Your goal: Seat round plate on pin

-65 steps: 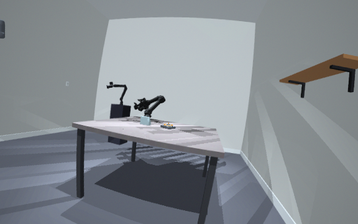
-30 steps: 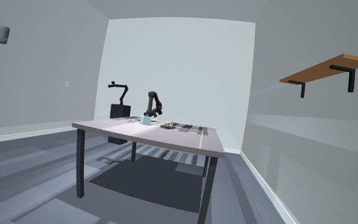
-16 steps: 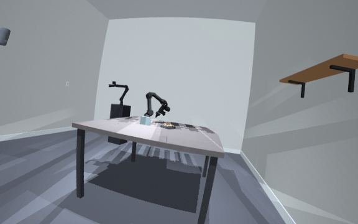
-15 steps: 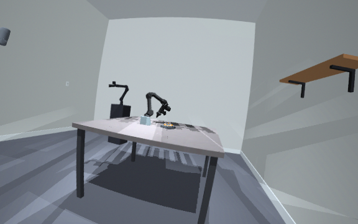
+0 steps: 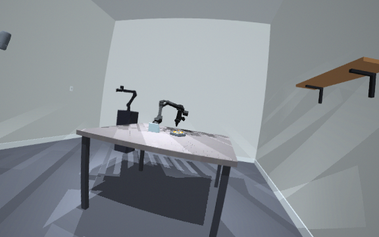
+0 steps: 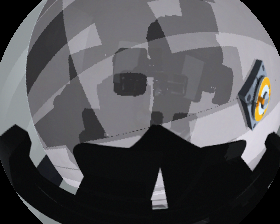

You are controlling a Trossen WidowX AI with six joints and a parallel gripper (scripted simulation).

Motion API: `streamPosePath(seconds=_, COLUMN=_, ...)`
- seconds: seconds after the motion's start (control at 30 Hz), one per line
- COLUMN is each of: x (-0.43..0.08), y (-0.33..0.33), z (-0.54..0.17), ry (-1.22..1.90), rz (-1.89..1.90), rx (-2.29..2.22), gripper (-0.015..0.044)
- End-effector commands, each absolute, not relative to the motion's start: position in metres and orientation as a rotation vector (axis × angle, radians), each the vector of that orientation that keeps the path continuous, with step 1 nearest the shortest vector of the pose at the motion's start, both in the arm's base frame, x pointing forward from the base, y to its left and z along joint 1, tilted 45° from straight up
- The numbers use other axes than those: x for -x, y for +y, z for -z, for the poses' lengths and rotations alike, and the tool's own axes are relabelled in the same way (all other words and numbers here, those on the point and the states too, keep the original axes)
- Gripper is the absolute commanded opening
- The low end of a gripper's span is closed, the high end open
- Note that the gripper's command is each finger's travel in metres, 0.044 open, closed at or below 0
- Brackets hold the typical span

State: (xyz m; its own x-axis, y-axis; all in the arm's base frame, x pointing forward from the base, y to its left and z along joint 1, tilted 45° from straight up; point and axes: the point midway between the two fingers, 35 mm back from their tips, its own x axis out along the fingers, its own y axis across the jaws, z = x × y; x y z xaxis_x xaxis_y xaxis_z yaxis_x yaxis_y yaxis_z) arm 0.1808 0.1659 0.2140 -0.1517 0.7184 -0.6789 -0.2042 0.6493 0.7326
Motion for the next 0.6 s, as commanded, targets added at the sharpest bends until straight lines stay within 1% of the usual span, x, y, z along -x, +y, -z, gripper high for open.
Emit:
streamPosePath(seconds=0.0, x=-0.209, y=0.137, z=-0.188, ry=1.509, rz=-0.783, rx=-0.453, gripper=0.0000)
streamPosePath(seconds=0.2, x=-0.240, y=0.075, z=-0.140, ry=1.538, rz=-0.649, rx=-0.524, gripper=0.0000)
streamPosePath(seconds=0.3, x=-0.244, y=0.057, z=-0.129, ry=1.529, rz=-0.647, rx=-0.533, gripper=0.0000)
streamPosePath(seconds=0.43, x=-0.248, y=0.017, z=-0.102, ry=1.500, rz=-0.655, rx=-0.557, gripper=0.0000)
streamPosePath(seconds=0.57, x=-0.248, y=0.010, z=-0.097, ry=1.494, rz=-0.658, rx=-0.562, gripper=0.0000)
